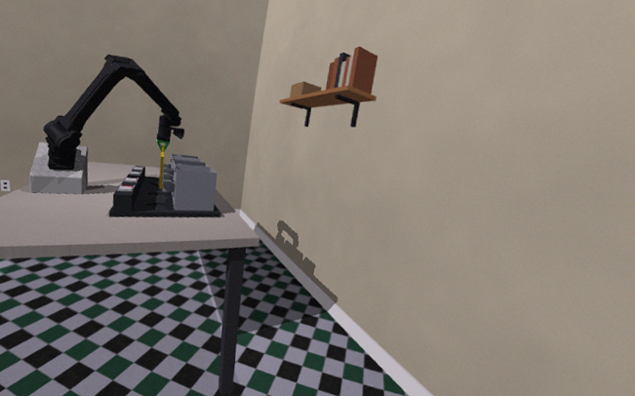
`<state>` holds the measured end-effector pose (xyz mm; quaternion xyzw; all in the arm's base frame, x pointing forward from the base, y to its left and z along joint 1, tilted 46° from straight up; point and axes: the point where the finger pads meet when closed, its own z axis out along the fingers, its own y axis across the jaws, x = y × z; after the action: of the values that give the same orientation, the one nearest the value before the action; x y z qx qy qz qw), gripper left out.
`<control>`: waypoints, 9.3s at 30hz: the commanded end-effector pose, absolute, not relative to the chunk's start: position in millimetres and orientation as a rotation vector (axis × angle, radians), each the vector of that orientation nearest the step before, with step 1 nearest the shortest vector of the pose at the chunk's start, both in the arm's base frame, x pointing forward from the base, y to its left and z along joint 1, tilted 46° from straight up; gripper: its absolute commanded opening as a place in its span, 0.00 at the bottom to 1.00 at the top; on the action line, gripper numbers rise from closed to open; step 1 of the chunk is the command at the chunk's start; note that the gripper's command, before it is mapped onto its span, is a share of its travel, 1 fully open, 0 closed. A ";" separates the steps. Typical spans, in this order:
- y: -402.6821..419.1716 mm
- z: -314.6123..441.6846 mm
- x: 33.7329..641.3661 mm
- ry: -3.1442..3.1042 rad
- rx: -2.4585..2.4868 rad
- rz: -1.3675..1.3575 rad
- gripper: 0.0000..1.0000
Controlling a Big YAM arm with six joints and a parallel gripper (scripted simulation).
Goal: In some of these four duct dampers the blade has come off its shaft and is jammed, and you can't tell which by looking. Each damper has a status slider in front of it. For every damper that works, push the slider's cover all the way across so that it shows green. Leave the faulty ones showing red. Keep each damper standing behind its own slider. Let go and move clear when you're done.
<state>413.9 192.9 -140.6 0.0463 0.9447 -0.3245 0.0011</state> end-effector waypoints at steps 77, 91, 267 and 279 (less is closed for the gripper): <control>256.3 -77.1 431.2 2.932 0.151 -0.945 0.36; 255.2 -73.4 432.9 2.940 0.169 -0.962 0.36; 272.8 -67.4 556.3 2.986 -1.113 -1.216 0.00; 273.7 -68.0 555.6 2.876 -1.675 -1.171 0.00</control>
<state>541.1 252.4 -88.7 -0.4026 0.8255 -0.3437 -0.1957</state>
